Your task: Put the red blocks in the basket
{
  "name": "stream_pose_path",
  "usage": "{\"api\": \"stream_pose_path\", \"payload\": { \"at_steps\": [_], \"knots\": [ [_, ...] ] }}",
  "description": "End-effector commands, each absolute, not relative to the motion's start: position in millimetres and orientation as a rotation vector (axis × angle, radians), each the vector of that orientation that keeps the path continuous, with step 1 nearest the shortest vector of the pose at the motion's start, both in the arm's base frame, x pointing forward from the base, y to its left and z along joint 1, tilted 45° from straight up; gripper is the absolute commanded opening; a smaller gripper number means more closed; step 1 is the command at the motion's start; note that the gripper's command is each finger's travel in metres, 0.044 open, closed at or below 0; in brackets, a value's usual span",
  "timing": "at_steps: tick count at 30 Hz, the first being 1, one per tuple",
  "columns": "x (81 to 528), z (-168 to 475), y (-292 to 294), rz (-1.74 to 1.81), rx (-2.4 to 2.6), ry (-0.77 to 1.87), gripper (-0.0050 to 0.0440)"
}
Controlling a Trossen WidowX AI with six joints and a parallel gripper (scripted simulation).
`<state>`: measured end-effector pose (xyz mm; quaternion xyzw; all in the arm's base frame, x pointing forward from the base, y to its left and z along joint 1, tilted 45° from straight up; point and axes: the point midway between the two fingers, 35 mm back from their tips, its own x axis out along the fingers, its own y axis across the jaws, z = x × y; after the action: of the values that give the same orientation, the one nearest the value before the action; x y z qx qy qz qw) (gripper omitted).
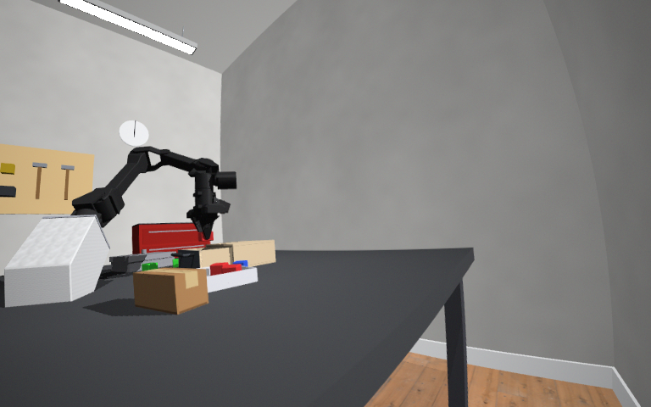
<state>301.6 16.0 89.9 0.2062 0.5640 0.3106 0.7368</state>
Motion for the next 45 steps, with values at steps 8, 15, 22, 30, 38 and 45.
{"api": "stream_pose_path", "payload": {
  "at_steps": [8,15,22,30,38,45],
  "knots": [
    [295.7,119.2,-10.1,0.689,0.445,1.233,0.0000],
    [295.8,77.6,-52.4,0.439,0.774,1.374,0.0000],
    [290.0,47.2,-81.8,0.163,1.098,1.482,0.0000],
    [273.4,10.0,-115.6,-0.249,1.519,1.568,0.0000],
    [253.4,-20.3,-141.4,-0.591,1.820,1.582,0.0000],
    [235.5,-40.6,-157.6,-1.027,2.149,1.532,0.0000]
  ]
}}
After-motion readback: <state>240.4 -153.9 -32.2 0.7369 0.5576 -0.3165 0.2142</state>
